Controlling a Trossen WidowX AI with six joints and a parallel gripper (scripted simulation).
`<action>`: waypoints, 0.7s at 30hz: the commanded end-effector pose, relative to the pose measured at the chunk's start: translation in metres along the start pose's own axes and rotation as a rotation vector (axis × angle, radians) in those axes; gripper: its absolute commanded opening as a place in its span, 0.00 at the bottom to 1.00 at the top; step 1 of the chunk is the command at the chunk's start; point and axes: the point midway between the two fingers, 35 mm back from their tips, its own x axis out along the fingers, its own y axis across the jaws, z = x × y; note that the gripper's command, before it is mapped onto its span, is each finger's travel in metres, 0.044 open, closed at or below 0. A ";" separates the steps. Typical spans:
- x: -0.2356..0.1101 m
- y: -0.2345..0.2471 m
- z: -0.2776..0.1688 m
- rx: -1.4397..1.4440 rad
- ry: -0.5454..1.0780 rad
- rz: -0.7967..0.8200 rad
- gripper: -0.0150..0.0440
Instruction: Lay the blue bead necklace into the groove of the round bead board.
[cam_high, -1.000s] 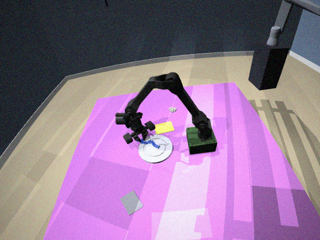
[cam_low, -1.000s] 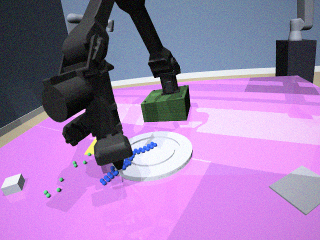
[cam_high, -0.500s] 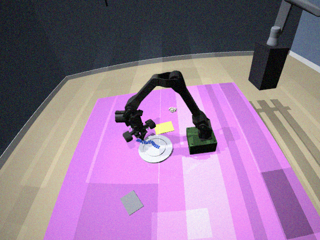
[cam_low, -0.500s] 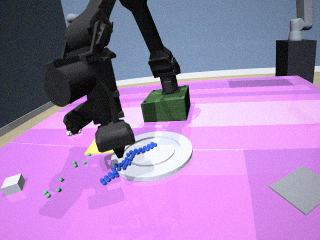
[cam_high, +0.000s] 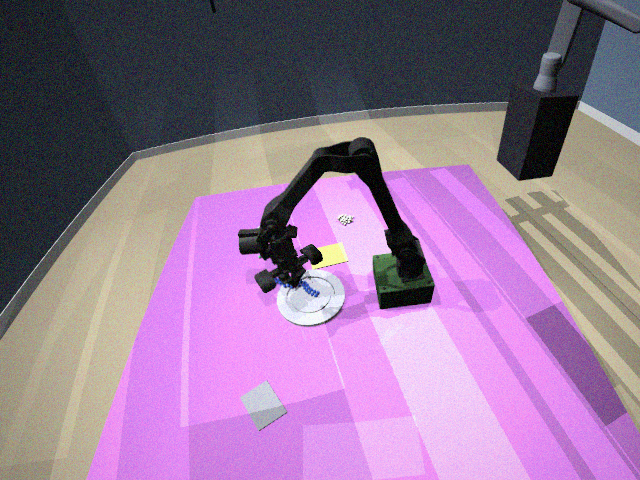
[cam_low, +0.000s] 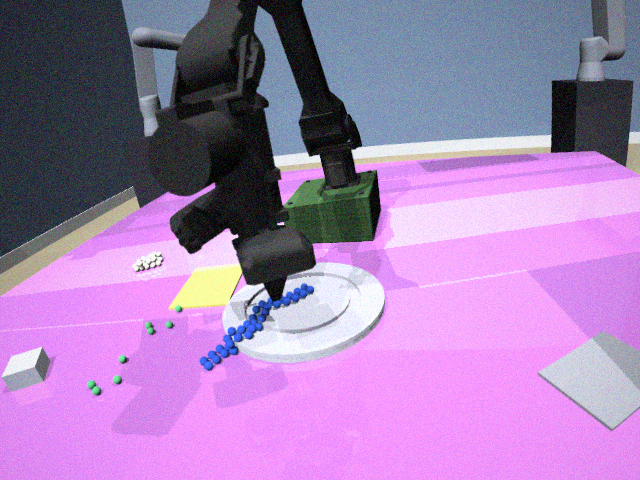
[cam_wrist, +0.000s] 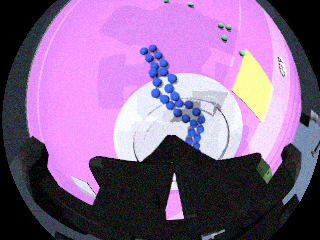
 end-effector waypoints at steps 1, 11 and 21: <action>0.002 -0.001 -0.003 0.005 -0.005 0.001 0.25; 0.018 -0.002 -0.003 0.005 -0.005 0.001 0.25; 0.019 0.000 -0.003 0.002 -0.006 0.009 0.30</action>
